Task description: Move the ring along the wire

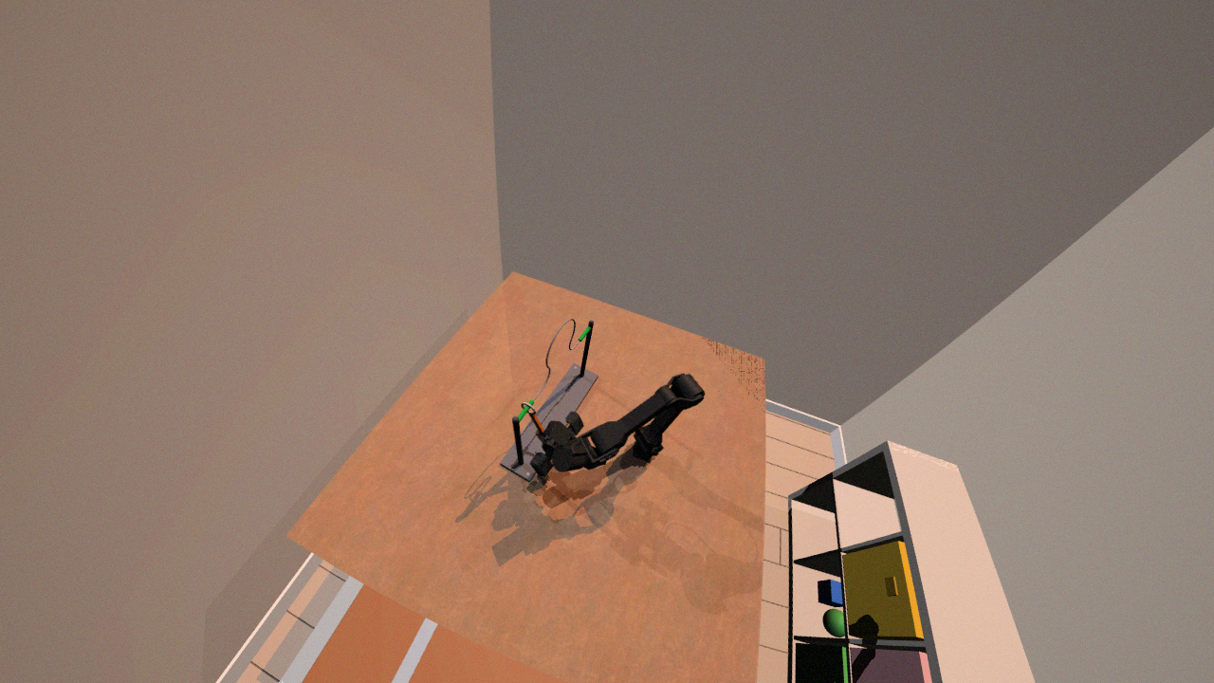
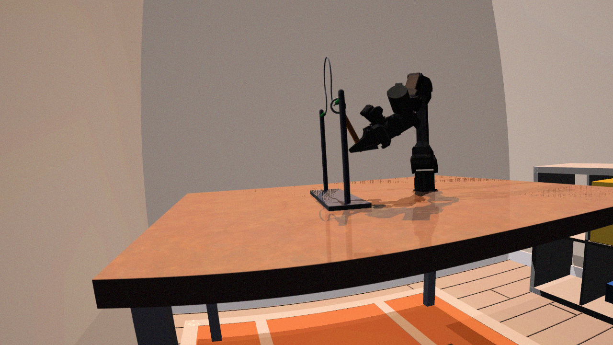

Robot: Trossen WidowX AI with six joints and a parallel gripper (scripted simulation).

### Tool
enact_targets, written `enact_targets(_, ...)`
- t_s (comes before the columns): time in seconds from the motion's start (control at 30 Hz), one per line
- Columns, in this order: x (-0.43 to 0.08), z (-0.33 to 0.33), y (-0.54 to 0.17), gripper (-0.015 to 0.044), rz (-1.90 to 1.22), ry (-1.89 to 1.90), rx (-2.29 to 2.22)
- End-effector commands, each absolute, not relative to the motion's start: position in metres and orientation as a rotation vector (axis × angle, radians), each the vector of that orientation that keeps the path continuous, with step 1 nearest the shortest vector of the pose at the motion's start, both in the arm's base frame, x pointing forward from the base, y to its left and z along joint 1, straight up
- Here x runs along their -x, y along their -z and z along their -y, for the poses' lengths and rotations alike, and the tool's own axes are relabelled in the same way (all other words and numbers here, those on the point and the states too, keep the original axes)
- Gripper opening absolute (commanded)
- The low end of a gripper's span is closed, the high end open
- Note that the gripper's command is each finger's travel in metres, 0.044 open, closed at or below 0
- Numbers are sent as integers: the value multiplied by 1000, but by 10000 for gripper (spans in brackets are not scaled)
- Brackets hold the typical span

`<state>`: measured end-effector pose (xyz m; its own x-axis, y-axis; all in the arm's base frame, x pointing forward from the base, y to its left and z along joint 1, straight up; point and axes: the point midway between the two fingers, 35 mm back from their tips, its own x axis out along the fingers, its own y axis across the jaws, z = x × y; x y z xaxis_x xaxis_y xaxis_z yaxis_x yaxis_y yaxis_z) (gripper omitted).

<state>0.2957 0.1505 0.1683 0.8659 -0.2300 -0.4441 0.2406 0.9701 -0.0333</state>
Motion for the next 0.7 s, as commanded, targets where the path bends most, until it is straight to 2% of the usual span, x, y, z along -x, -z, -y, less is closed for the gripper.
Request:
enact_targets(0.0, -296, -150, -168, -150, -461, 250, -26)
enact_targets(0.03, -296, -150, -168, -150, -461, 250, -26)
enact_targets(0.43, -294, -151, -169, 160, -463, 247, -24)
enact_targets(0.67, -274, -158, -177, 160, -470, 250, -27)
